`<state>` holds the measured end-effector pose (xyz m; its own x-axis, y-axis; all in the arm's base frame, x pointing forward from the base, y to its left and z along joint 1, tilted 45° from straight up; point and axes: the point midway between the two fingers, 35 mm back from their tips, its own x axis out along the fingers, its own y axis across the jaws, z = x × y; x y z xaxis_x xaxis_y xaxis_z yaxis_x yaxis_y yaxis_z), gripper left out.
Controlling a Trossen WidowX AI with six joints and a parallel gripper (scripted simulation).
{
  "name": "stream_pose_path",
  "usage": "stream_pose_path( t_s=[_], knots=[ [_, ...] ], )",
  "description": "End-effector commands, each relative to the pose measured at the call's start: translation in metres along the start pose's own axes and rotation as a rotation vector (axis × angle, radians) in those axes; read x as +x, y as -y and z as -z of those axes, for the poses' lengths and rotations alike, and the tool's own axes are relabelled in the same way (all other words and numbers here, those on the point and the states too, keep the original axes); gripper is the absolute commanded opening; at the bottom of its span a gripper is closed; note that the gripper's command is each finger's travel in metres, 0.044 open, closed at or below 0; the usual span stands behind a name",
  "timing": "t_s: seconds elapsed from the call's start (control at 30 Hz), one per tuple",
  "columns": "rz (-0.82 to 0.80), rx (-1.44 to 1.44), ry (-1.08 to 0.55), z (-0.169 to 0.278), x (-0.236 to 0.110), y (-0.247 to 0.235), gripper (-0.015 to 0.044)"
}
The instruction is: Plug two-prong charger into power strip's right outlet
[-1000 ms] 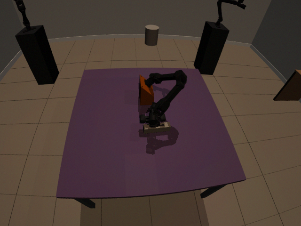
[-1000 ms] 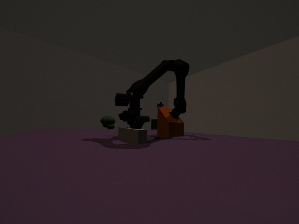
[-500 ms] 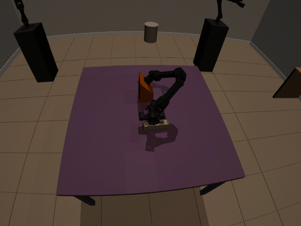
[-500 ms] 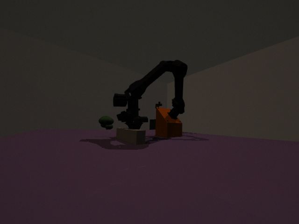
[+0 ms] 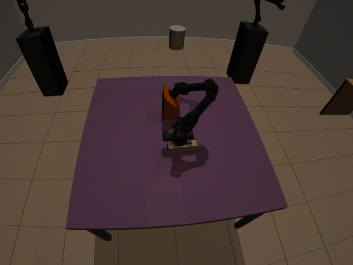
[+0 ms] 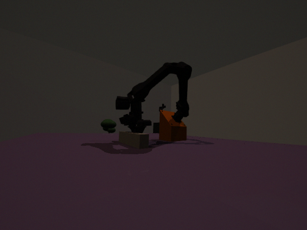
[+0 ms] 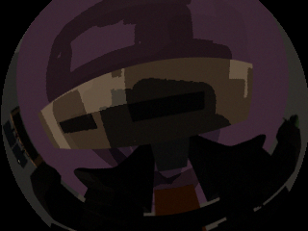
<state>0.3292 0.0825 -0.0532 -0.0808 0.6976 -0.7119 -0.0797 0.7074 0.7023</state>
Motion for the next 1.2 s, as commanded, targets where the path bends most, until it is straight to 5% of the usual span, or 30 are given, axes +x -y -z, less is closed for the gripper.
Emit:
stream_pose_path(
  t_s=[0.0, 0.47, 1.0, 1.17],
  knots=[
    [0.002, -0.016, 0.019, -0.0080, -0.0008, -0.0010, 0.0000],
    [0.000, 0.001, -0.001, 0.0001, 0.0002, 0.0002, 0.0000],
    [0.000, 0.001, -0.001, 0.0002, 0.0002, 0.0002, 0.0420],
    [0.000, -0.001, 0.001, 0.0011, 0.0003, 0.0002, 0.0440]
  ],
)
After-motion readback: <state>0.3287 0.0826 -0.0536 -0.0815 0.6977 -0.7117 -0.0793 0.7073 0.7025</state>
